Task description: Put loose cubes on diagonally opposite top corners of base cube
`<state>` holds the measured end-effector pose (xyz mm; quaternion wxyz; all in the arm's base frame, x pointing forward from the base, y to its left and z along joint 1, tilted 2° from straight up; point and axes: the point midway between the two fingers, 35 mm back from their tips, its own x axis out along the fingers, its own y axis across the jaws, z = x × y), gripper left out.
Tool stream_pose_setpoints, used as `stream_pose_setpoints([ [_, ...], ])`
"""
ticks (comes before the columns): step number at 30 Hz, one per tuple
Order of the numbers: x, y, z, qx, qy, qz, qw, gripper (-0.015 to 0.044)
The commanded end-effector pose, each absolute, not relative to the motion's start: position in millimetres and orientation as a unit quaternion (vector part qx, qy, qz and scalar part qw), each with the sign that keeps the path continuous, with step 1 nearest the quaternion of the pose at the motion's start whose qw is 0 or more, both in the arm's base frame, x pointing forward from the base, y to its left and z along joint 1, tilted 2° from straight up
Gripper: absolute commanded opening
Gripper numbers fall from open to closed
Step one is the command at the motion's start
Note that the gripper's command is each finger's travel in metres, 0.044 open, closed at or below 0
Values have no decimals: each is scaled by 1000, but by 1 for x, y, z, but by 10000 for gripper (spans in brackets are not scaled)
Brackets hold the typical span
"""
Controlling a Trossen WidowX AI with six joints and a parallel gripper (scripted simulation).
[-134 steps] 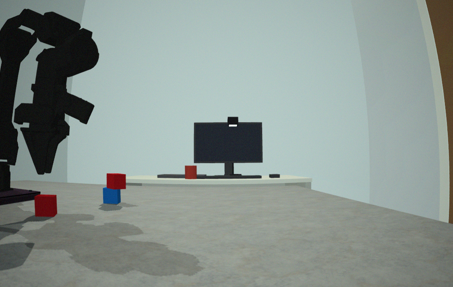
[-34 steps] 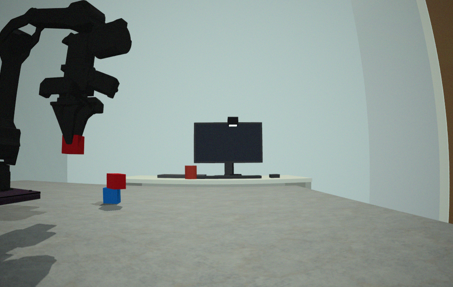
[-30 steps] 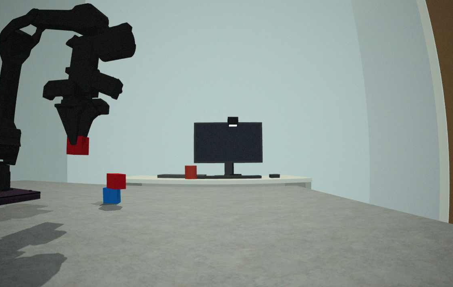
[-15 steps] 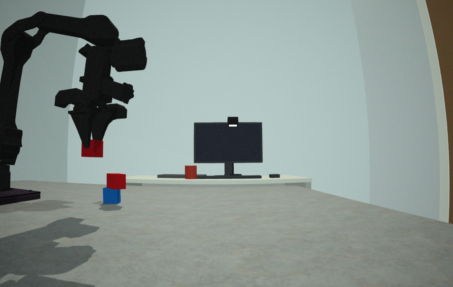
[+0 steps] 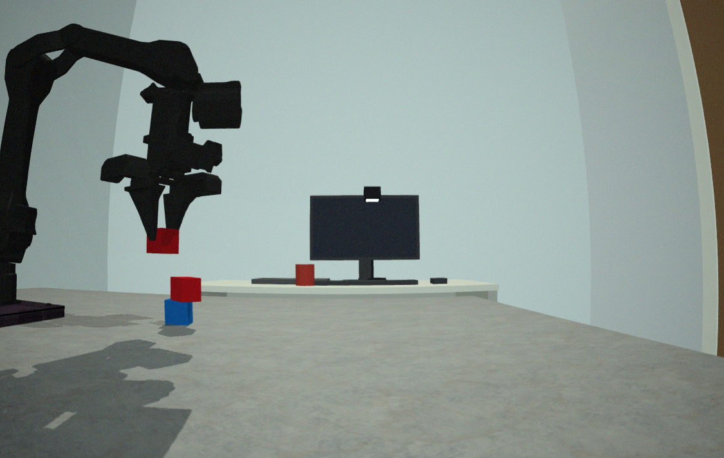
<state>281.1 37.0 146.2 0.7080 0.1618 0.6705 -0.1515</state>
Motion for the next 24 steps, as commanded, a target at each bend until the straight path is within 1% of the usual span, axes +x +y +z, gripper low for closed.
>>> stream_pose_setpoints([
  [1, 280, 49, 146, 183, 664, -173, 704, 105],
  [14, 272, 91, 144, 257, 643, -240, 681, 105],
  [24, 272, 93, 127, 262, 641, -244, 679, 105],
])
